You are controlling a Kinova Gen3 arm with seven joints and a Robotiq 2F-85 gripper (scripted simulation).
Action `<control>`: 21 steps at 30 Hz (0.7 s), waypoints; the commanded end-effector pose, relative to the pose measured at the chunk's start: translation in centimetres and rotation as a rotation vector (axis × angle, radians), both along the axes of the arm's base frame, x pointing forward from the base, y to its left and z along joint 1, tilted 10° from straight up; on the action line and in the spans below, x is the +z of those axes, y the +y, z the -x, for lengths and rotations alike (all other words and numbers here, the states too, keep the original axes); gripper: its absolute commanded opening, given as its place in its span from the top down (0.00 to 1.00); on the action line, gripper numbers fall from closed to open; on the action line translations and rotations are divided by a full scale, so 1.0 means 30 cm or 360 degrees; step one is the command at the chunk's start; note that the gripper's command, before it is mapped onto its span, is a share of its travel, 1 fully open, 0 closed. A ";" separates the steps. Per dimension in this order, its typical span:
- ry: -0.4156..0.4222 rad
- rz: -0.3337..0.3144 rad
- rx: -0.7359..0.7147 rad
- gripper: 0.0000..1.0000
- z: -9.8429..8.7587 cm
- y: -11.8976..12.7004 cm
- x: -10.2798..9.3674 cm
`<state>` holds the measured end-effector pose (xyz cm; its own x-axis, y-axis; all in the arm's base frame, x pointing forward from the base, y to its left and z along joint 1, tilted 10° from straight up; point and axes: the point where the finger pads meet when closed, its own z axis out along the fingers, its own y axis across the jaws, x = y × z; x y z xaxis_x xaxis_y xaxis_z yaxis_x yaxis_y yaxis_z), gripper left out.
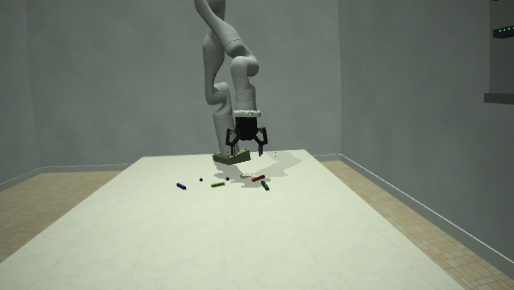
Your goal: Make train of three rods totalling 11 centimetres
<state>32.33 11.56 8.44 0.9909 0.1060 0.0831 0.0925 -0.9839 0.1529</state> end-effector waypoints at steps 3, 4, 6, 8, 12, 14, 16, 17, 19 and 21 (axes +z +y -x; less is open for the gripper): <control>0.0035 0.0020 0.0180 0.00 -0.013 -0.033 -0.002; 0.0044 0.0025 0.0233 0.00 -0.015 -0.038 -0.003; 0.0062 0.0036 0.0339 0.00 -0.020 -0.048 -0.004; 0.0080 0.0047 0.0447 0.00 -0.024 -0.058 -0.004; 0.0116 0.0067 0.0668 0.00 -0.033 -0.080 -0.006; 0.0116 0.0067 0.0668 0.00 -0.033 -0.080 -0.006; 0.0134 0.0077 0.0780 0.00 -0.038 -0.090 -0.006; 0.0142 0.0082 0.0837 0.00 -0.041 -0.096 -0.006; 0.0160 0.0092 0.0950 0.00 -0.046 -0.107 -0.006; 0.0176 0.0102 0.1063 0.00 -0.051 -0.118 -0.006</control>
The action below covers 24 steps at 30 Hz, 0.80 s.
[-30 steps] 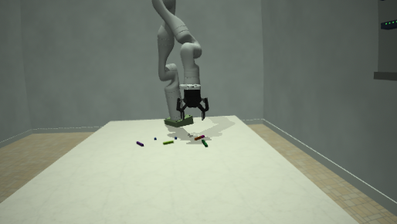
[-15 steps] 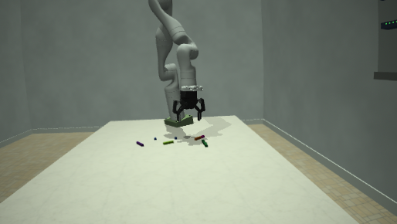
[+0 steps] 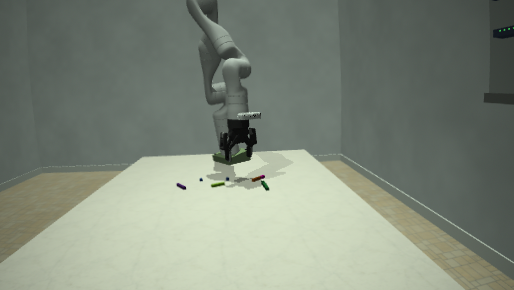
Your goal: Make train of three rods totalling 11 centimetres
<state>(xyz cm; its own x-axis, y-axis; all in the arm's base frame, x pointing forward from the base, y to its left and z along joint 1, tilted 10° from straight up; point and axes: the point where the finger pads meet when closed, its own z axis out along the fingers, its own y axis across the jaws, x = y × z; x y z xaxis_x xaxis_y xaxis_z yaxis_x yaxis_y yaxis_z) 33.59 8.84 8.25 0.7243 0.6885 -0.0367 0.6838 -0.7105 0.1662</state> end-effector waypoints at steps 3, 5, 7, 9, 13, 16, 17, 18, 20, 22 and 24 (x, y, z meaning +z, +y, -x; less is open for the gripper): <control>0.0034 0.0016 0.0194 0.00 -0.016 -0.043 0.000; 0.0050 0.0025 0.0306 0.00 -0.022 -0.054 0.000; 0.0066 0.0034 0.0417 0.00 -0.027 -0.065 0.001; 0.0073 0.0038 0.0472 0.00 -0.029 -0.070 0.001; 0.0095 0.0051 0.0635 0.00 -0.037 -0.086 0.002; 0.0115 0.0064 0.0793 0.00 -0.045 -0.102 0.003; 0.0121 0.0068 0.0845 0.00 -0.047 -0.107 0.004; 0.0127 0.0072 0.0896 0.00 -0.050 -0.112 0.004; 0.0139 0.0080 0.0996 0.00 -0.055 -0.122 0.005; 0.0150 0.0088 0.1093 0.00 -0.060 -0.132 0.006; 0.0160 0.0096 0.1187 0.00 -0.065 -0.141 0.008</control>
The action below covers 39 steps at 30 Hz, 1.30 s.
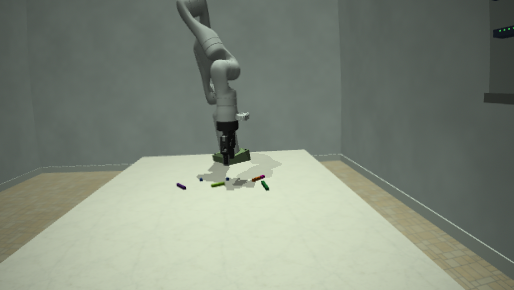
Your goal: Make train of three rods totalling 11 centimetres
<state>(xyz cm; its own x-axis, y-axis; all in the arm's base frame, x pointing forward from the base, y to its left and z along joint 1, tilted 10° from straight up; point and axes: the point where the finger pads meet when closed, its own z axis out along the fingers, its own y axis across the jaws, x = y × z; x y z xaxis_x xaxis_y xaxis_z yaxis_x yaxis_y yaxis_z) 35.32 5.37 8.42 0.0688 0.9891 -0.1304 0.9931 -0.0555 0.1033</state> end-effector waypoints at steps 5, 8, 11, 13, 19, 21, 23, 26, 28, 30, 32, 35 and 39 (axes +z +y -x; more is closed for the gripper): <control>0.0017 0.0012 0.0151 0.00 -0.014 -0.039 0.004; 0.0030 0.0023 0.0277 0.00 -0.021 -0.053 0.006; 0.0041 0.0033 0.0394 0.00 -0.027 -0.065 0.008; 0.0048 0.0039 0.0467 0.00 -0.031 -0.072 0.010; 0.0062 0.0054 0.0630 0.00 -0.040 -0.090 0.013; 0.0064 0.0057 0.0659 0.00 -0.042 -0.093 0.014; 0.0069 0.0063 0.0714 0.00 -0.045 -0.099 0.015; 0.0074 0.0070 0.0788 0.00 -0.049 -0.107 0.017; 0.0078 0.0075 0.0831 0.00 -0.052 -0.112 0.018; 0.0081 0.0079 0.0870 0.00 -0.054 -0.116 0.019; 0.0083 0.0082 0.0905 0.00 -0.056 -0.120 0.020; 0.0086 0.0087 0.0948 0.00 -0.058 -0.125 0.022; 0.0088 0.0090 0.0972 0.00 -0.060 -0.127 0.022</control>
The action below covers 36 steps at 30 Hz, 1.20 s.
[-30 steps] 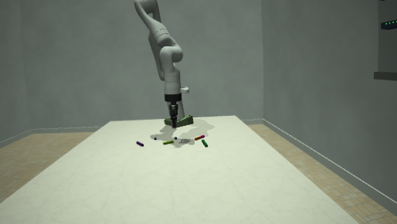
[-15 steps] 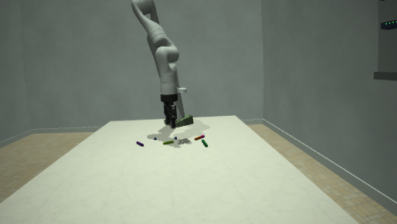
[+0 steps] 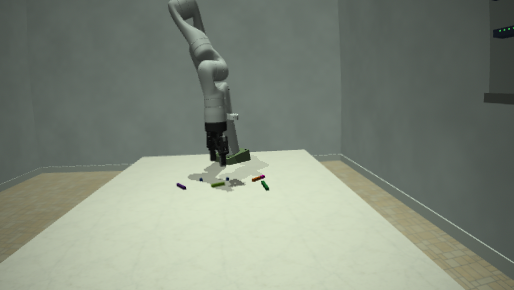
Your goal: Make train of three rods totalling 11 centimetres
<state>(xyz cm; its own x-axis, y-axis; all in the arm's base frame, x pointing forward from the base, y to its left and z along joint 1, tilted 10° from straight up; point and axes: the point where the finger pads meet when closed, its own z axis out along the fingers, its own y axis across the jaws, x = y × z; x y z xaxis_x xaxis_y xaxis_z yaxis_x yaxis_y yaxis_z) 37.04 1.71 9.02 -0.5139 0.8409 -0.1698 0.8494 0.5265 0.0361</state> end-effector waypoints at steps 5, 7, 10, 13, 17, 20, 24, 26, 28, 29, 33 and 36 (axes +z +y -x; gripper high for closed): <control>0.0001 0.0005 0.0048 0.00 -0.005 -0.010 0.004; 0.0001 0.0006 0.0059 0.00 -0.005 -0.011 0.004; 0.0002 0.0008 0.0070 0.00 -0.006 -0.013 0.004; 0.0003 0.0008 0.0076 0.00 -0.007 -0.013 0.004; 0.0003 0.0009 0.0078 0.00 -0.007 -0.014 0.004; 0.0003 0.0009 0.0079 0.00 -0.007 -0.014 0.004; 0.0003 0.0009 0.0079 0.76 -0.007 -0.014 0.004; 0.0003 0.0009 0.0079 0.76 -0.007 -0.014 0.004; 0.0003 0.0009 0.0079 0.76 -0.007 -0.014 0.004; 0.0003 0.0009 0.0079 0.76 -0.007 -0.014 0.004; 0.0003 0.0009 0.0079 0.76 -0.007 -0.014 0.004; 0.0003 0.0009 0.0079 0.76 -0.007 -0.014 0.004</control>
<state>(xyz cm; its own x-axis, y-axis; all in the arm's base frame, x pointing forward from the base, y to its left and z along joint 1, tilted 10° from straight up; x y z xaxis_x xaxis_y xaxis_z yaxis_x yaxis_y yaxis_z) 37.21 1.28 9.10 -0.5553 0.8135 -0.1726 0.8225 0.5680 0.0305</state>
